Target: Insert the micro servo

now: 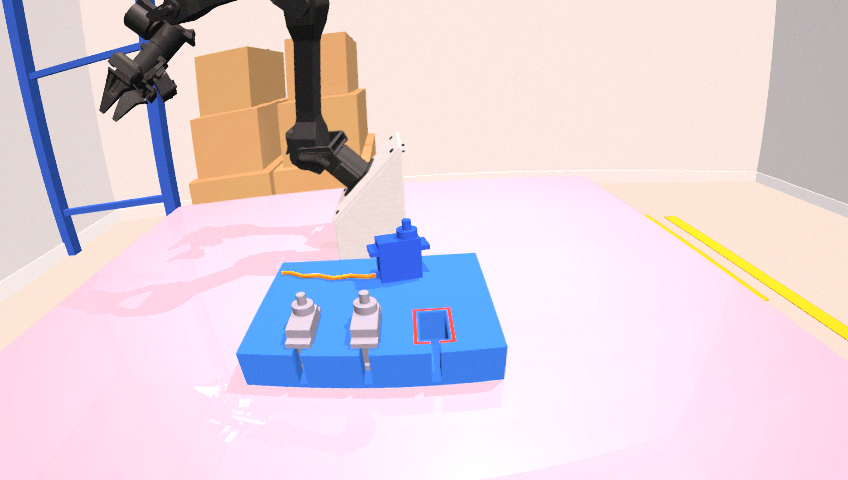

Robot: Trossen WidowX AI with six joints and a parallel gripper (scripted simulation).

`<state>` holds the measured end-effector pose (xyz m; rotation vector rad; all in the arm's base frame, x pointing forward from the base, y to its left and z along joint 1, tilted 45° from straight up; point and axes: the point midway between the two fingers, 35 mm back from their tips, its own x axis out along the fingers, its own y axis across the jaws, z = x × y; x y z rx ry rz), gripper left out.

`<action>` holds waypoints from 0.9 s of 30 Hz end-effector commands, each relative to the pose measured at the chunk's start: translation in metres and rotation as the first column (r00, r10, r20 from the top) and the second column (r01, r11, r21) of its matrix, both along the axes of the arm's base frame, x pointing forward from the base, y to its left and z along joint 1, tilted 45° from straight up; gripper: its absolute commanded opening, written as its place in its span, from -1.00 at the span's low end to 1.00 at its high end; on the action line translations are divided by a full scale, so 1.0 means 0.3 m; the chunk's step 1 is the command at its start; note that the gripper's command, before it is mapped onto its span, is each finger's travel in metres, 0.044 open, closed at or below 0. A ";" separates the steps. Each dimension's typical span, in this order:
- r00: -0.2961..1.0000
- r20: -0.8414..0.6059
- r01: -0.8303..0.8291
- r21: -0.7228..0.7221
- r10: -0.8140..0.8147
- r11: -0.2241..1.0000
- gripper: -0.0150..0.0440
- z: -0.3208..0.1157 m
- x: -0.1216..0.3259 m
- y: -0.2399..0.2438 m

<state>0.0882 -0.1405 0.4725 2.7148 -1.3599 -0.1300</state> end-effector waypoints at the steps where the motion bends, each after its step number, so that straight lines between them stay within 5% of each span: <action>1: 1.000 -0.001 -0.002 0.002 0.002 1.000 0.95 -0.001 0.001 -0.002; 27: 0.945 -0.184 -0.226 0.229 0.270 0.947 1.00 -0.257 0.208 -0.168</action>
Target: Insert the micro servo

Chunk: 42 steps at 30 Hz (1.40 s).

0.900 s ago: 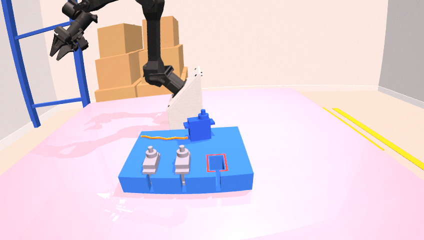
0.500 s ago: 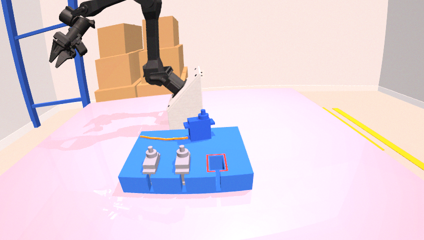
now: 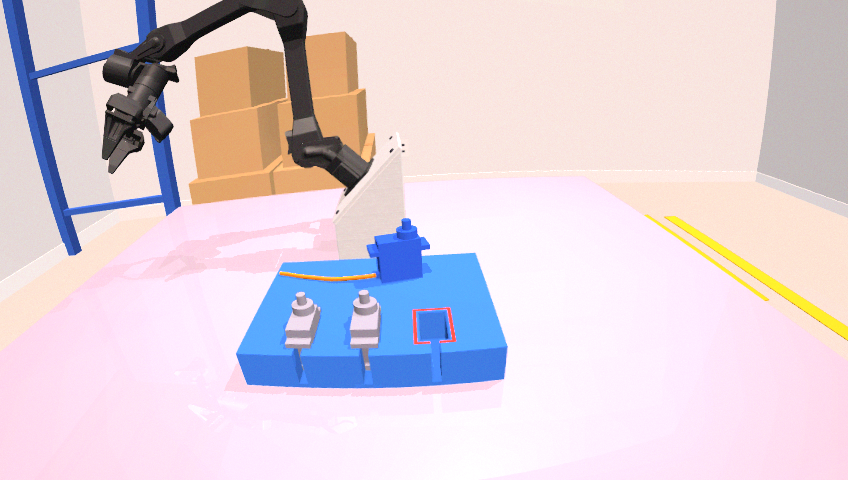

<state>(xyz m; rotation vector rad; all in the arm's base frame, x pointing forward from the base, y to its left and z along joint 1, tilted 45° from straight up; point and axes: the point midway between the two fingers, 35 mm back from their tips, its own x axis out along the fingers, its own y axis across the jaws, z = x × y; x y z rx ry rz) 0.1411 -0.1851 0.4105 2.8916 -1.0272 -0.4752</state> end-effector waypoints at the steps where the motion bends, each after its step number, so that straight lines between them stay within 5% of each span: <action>1: 0.998 -0.049 -0.038 0.023 0.039 0.999 1.00 -0.054 0.039 -0.016; 22: 0.887 -0.326 -0.285 0.173 0.328 0.943 1.00 -0.354 0.307 0.029; 42: 0.572 -0.590 -0.500 0.300 0.569 0.813 1.00 -0.656 0.495 0.242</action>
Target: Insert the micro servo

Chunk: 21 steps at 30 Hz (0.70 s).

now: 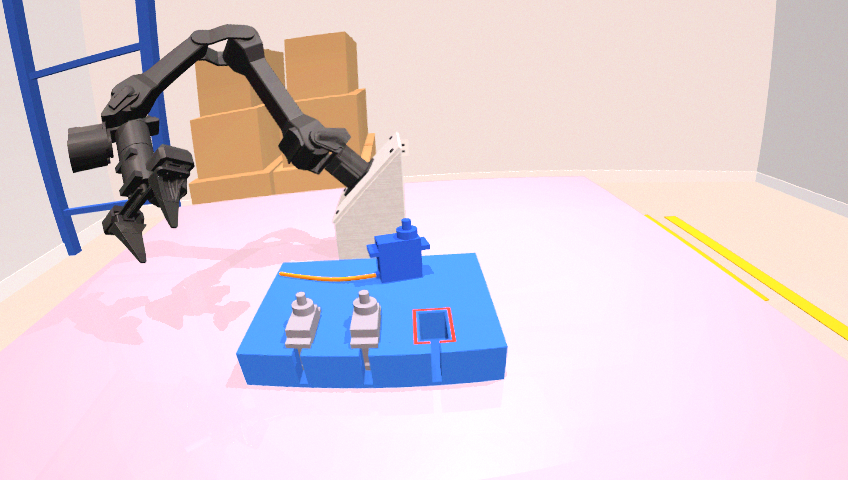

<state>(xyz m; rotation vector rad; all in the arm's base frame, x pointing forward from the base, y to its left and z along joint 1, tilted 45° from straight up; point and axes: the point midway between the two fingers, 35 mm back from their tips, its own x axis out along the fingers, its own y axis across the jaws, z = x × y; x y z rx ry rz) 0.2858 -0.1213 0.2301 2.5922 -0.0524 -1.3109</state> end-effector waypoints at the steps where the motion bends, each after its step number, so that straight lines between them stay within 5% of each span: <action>1: 0.995 -0.081 -0.059 -0.011 0.058 0.998 1.00 -0.071 0.018 0.042; 21: 0.804 -0.454 -0.458 -0.061 0.384 0.887 1.00 -0.364 0.044 0.333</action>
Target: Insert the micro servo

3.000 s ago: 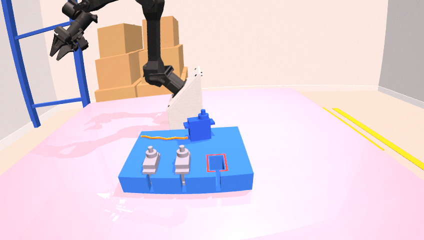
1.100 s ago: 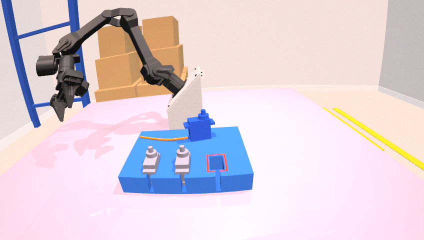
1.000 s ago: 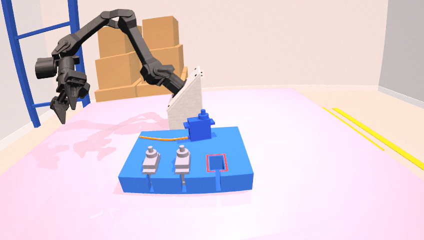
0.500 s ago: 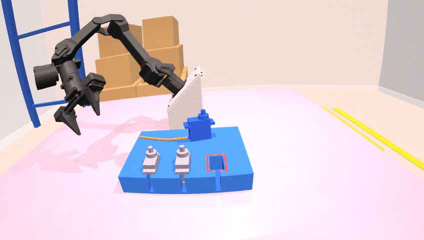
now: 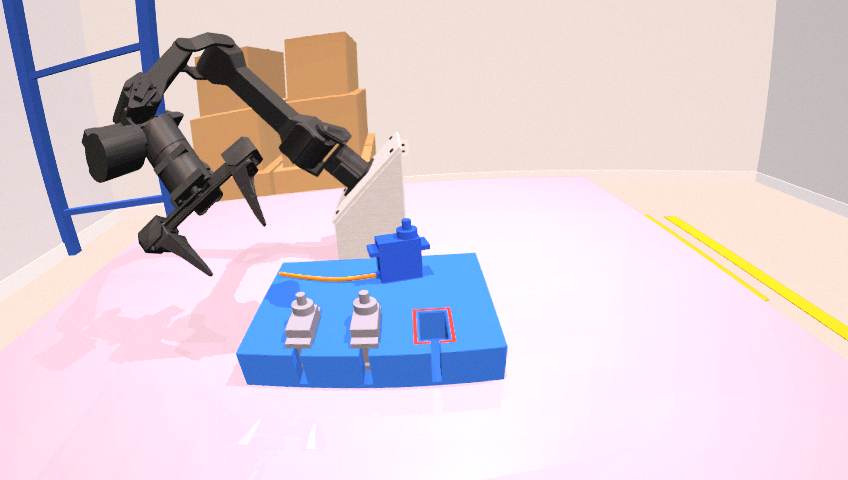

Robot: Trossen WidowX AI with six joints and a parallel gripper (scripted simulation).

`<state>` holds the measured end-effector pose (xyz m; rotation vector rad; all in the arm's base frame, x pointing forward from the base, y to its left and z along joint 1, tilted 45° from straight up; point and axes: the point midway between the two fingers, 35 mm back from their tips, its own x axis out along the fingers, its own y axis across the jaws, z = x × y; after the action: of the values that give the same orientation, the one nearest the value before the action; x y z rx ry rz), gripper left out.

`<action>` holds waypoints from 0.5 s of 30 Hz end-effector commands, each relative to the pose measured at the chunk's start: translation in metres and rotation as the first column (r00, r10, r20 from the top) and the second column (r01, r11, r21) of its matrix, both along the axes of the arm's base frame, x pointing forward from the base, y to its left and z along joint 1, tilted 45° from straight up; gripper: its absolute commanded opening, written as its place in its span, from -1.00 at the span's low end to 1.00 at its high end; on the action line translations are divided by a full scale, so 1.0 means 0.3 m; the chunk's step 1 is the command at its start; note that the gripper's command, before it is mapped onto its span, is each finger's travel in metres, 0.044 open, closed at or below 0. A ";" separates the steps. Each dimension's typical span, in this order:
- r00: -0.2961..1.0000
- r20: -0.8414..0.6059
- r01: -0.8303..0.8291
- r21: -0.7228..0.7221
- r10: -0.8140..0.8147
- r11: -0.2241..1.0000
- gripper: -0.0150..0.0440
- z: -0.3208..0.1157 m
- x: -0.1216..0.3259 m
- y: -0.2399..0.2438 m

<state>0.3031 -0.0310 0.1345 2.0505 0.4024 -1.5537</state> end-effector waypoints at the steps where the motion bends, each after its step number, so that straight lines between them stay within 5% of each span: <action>1: 0.994 -0.076 -0.079 -0.040 0.075 0.996 1.00 -0.060 -0.016 0.046; 15: 0.882 -0.330 -0.403 -0.162 0.336 0.901 1.00 -0.229 -0.096 0.218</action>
<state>0.2823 0.0279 0.0772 1.5673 0.6276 -1.5767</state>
